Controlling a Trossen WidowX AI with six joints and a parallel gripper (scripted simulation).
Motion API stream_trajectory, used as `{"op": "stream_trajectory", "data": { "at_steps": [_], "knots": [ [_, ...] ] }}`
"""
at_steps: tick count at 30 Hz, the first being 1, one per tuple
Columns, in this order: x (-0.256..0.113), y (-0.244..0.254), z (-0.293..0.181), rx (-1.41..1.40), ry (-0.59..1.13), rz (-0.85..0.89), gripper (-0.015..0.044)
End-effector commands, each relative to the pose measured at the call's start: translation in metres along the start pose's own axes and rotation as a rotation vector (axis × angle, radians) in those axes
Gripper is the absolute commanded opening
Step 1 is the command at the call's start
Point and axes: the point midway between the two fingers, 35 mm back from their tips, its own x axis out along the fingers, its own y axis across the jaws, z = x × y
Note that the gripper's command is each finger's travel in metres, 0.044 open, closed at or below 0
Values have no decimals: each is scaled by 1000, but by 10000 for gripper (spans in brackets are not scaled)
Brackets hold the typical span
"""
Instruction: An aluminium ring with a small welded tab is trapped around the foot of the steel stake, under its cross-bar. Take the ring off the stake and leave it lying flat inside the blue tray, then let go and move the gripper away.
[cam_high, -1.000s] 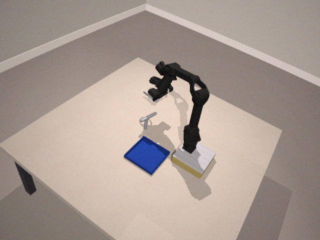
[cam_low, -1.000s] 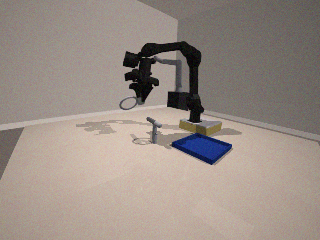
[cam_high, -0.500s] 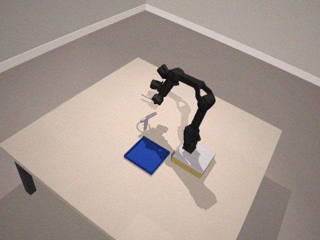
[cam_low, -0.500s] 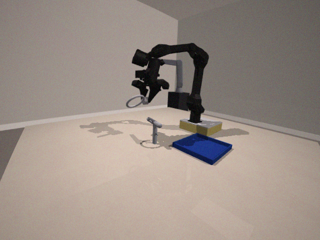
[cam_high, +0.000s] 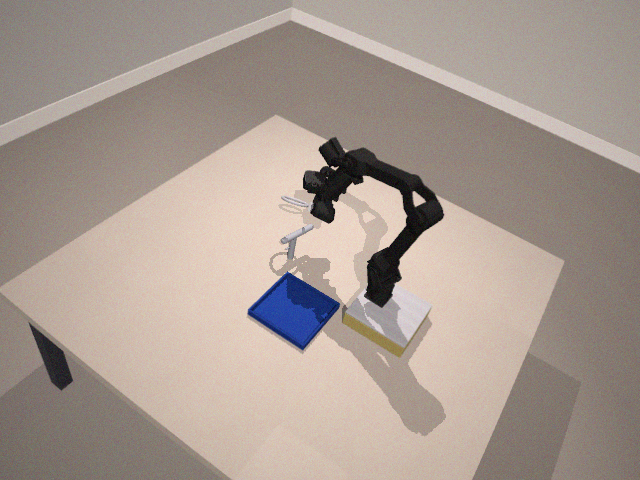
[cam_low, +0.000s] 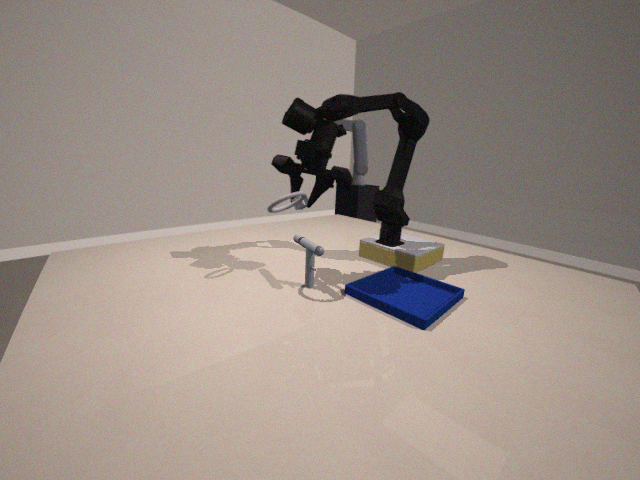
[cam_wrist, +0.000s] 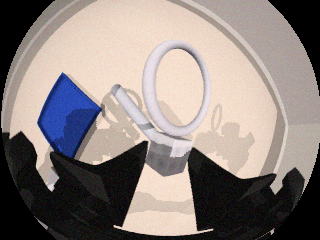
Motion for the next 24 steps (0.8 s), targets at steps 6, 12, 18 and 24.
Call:
{"op": "stream_trajectory", "data": {
  "at_steps": [6,12,18,24],
  "knots": [
    [-2,12,-4,-194,-42,-61,0],
    [-2,21,-8,-321,-65,-100,0],
    [-1,29,-13,-447,-85,-142,0],
    [1,37,-17,-571,-102,-187,0]
  ]
}}
